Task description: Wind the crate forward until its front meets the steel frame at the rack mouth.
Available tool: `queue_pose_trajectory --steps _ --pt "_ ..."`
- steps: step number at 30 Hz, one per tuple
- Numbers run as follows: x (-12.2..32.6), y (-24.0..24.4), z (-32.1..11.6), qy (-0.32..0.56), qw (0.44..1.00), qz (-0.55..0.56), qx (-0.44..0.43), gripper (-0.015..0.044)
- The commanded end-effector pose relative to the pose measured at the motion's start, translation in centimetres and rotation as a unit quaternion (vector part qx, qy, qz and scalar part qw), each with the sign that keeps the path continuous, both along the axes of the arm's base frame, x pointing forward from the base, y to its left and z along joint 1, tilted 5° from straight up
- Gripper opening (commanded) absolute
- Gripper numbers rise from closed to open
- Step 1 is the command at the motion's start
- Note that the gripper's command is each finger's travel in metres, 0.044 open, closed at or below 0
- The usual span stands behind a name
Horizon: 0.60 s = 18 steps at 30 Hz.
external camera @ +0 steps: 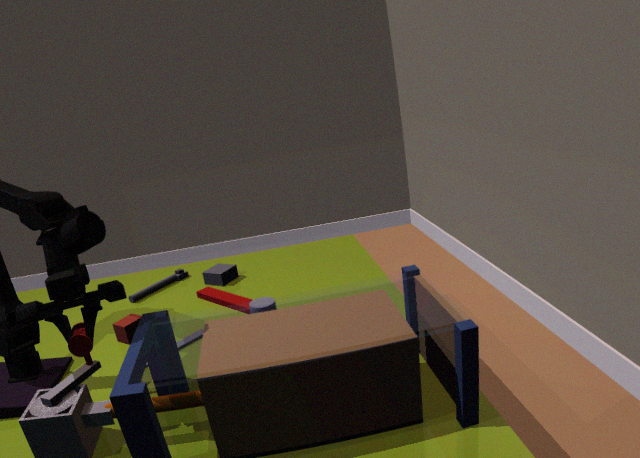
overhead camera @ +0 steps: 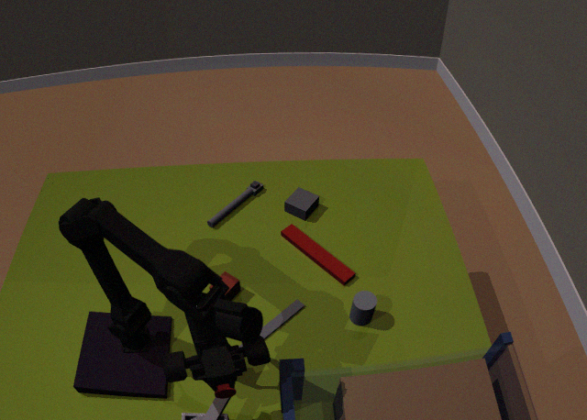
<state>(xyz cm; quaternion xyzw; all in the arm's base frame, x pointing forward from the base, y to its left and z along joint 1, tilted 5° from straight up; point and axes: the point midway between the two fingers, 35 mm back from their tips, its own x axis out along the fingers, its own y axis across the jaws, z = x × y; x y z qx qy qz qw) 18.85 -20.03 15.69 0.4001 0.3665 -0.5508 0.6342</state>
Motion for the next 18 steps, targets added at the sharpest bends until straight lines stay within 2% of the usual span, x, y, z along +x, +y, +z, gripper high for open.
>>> queue_pose_trajectory --steps 1,18 --pt "-1.3 0.9 -0.4 0.011 1.0 0.001 0.01 0.0" --pt "-3.6 1.6 -0.6 0.012 1.0 0.001 0.01 0.0"
